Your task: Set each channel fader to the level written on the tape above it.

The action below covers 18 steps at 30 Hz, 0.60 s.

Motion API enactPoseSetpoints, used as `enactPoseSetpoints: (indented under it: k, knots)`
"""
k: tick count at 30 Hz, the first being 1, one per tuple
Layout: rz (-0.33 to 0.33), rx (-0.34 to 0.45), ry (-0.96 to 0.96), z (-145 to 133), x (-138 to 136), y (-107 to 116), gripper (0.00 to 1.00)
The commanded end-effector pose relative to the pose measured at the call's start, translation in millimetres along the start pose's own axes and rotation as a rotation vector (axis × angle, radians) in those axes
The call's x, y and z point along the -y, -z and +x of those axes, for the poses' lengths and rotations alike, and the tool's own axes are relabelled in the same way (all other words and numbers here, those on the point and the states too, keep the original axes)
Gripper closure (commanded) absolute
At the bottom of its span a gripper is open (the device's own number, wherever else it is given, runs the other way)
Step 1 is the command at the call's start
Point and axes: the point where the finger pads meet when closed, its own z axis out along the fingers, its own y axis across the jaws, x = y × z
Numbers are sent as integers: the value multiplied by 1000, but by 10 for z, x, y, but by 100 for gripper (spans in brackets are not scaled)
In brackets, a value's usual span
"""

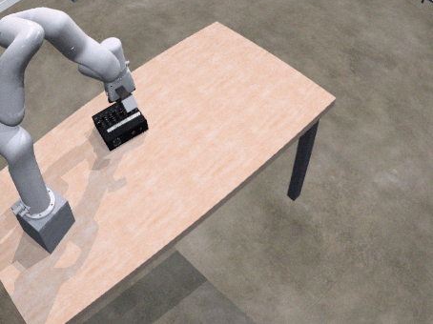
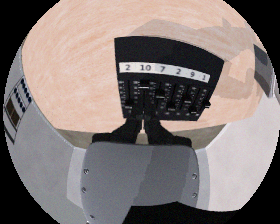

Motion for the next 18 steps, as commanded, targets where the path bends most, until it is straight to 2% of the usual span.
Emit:
enactPoseSetpoints:
  k: [1, 9, 18]
  knots:
    - [4, 2, 0, -9, 17, 114, 100]
    - [4, 2, 0, -8, 16, 322, 100]
    - [4, 2, 0, -8, 16, 349, 100]
